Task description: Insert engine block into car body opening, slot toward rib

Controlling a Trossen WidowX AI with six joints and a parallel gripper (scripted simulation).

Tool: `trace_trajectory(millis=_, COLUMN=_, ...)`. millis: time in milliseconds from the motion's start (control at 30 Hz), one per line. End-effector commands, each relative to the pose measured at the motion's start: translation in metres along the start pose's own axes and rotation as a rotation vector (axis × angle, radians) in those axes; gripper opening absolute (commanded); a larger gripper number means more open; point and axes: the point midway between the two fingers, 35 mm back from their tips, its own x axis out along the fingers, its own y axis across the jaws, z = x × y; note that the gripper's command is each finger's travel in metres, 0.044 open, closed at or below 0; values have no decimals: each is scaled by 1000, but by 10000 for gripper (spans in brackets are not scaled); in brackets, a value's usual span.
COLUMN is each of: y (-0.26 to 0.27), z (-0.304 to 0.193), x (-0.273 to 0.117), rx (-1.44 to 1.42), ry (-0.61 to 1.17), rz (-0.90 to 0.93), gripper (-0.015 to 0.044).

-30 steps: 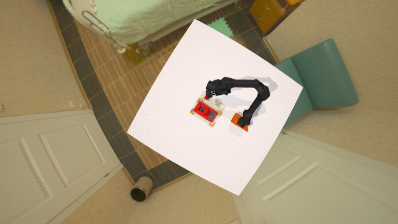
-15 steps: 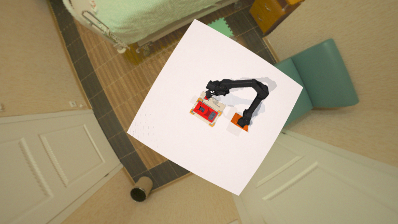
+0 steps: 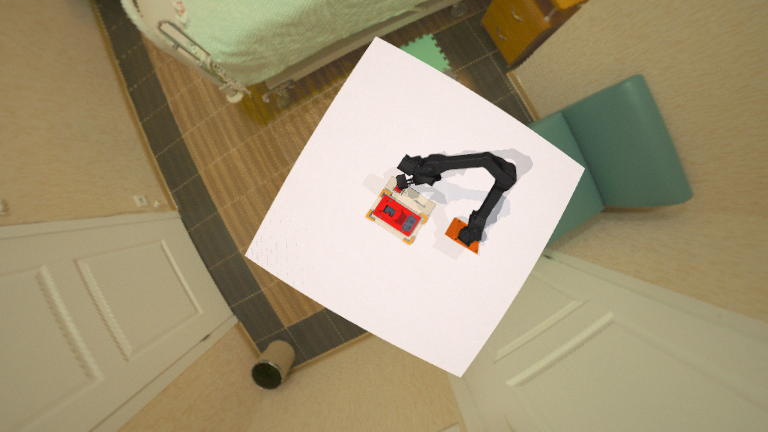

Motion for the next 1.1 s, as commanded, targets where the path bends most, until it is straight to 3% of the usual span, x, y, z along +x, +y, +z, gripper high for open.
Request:
trace_trajectory(millis=0, y=-1, z=-2, x=8, rx=-8, ry=1, rz=-6, gripper=440)
trace_trajectory(millis=267, y=-2, z=-2, x=18, rx=-8, ry=0, rz=-7, gripper=440)
trace_trajectory(millis=533, y=-2, z=-2, x=18, rx=-8, ry=0, rz=-7, gripper=230)
trace_trajectory(millis=800, y=-2, z=-2, x=18, rx=-8, ry=0, rz=-7, gripper=177)
trace_trajectory(millis=1000, y=2, z=-6, x=10, rx=4, ry=-15, rz=13, gripper=19)
trace_trajectory(millis=1067, y=4, z=-6, x=5, rx=8, ry=-18, rz=19, gripper=0)
